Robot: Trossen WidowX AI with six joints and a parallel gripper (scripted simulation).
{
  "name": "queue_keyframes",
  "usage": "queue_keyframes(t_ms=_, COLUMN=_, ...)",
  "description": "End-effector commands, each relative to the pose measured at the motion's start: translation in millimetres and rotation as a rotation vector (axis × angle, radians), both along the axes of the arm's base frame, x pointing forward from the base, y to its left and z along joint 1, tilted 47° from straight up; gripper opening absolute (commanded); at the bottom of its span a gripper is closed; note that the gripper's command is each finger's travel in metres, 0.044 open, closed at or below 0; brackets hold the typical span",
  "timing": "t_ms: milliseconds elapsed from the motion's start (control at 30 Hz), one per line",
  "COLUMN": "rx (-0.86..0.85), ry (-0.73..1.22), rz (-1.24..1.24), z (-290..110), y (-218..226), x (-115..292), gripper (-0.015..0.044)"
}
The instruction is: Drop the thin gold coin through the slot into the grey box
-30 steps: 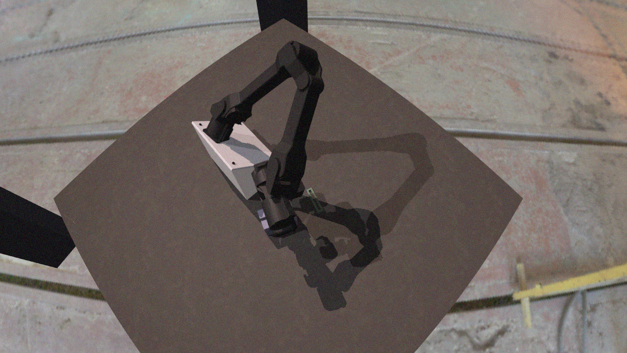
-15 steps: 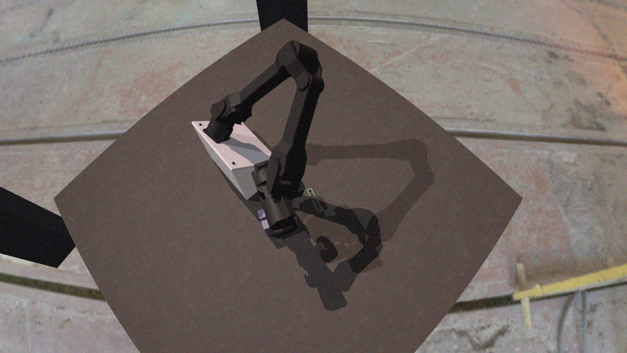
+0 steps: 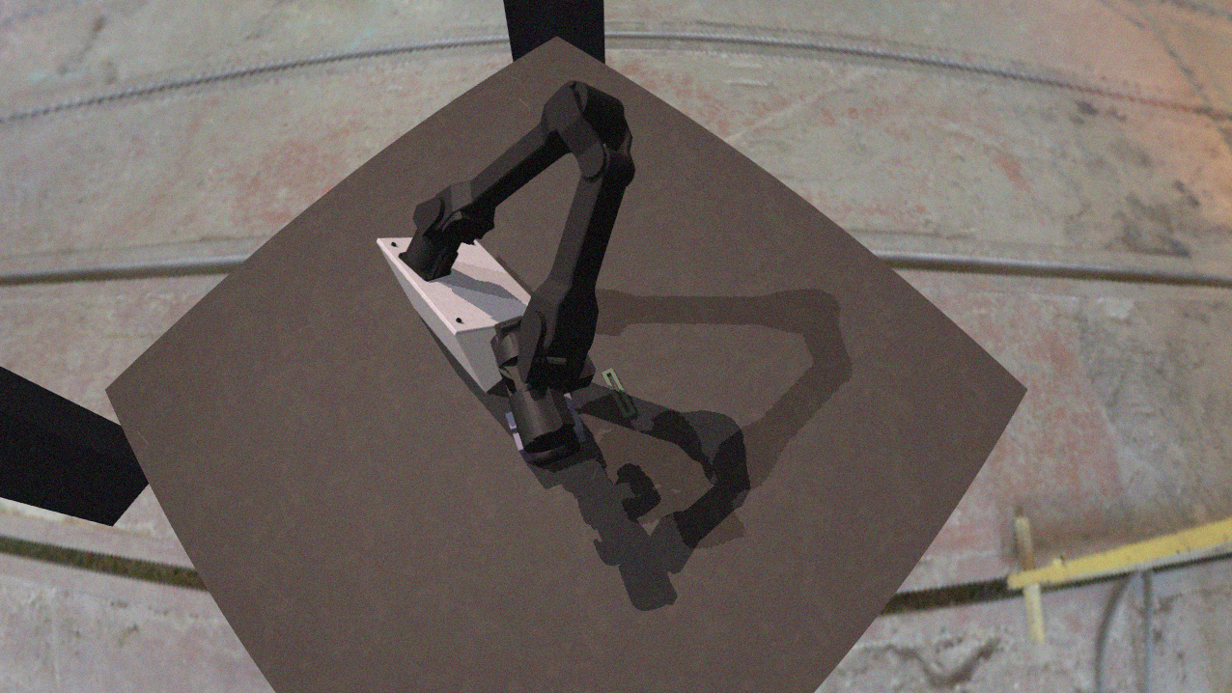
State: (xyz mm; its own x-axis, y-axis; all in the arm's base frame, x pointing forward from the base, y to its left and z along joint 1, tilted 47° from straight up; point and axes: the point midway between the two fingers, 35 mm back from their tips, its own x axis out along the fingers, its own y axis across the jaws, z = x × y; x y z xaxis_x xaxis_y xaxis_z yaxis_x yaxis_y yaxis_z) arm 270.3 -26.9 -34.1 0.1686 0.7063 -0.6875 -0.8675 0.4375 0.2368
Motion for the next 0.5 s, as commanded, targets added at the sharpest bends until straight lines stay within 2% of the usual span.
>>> queue_keyframes(t_ms=0, rx=-0.001, ry=-0.001, rz=0.001, z=0.5, y=0.0, x=0.6, gripper=0.0)
queue_keyframes(t_ms=467, rx=0.0, ry=0.004, rz=-0.004, z=-3.3, y=5.1, x=-0.4, gripper=0.0)
